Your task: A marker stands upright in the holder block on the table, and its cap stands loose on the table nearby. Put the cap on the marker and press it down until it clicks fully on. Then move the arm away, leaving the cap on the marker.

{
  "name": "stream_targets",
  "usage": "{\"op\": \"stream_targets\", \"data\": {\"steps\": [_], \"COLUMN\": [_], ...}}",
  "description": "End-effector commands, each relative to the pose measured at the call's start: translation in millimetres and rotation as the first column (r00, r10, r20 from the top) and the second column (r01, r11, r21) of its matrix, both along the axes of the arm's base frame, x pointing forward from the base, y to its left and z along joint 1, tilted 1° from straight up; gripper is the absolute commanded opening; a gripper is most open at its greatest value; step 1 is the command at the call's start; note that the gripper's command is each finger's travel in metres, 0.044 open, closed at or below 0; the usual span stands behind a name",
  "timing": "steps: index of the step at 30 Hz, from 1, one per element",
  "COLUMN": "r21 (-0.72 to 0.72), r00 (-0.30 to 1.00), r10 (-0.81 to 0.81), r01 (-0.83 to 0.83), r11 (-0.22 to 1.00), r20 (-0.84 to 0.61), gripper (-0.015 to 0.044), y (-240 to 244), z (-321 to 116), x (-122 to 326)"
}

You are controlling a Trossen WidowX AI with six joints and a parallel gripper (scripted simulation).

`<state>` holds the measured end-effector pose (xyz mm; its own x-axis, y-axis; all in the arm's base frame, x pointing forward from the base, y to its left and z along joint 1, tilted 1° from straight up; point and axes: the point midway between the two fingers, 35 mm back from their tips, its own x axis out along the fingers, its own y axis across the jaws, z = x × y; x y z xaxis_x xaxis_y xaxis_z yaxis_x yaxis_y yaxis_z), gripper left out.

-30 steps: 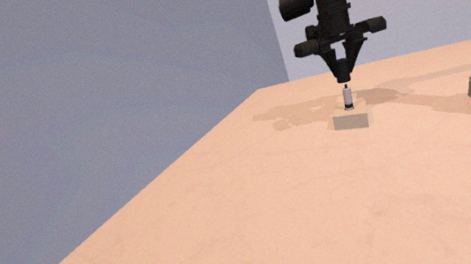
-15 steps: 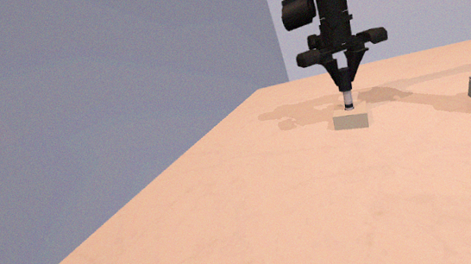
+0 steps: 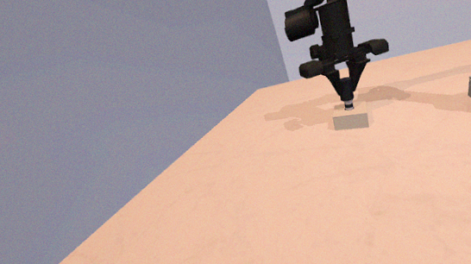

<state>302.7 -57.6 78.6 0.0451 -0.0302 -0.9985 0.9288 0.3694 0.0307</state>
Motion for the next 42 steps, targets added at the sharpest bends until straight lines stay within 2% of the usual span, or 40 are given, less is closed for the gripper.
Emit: {"op": "stream_targets", "data": {"steps": [1, 10, 27, 29, 34, 41, 42], "r21": [0.002, 0.002, 0.001, 0.001, 0.001, 0.001, 0.001], "r00": [1.000, 1.000, 1.000, 1.000, 1.000, 1.000, 1.000], "r10": [0.004, 0.004, 0.000, 0.000, 0.000, 0.000, 0.016], "r01": [-0.004, -0.004, 0.000, 0.000, 0.000, 0.000, -0.016], "r11": [1.000, 1.000, 1.000, 1.000, 1.000, 1.000, 1.000], "r20": [-0.006, -0.006, -0.006, -0.006, -0.006, -0.006, -0.006], "gripper": [0.0000, 0.0000, 0.0440, 0.0440, 0.0440, 0.0440, 0.0414], "y": [0.3, 0.3, 0.2, 0.3, 2.2, 2.3, 2.3], "z": [-3.6, -3.6, -3.0, 6.8, 69.5, 72.0, 71.9], "x": [-0.9, -1.1, -1.2, -0.3, -3.5, -3.9, -4.0]}}
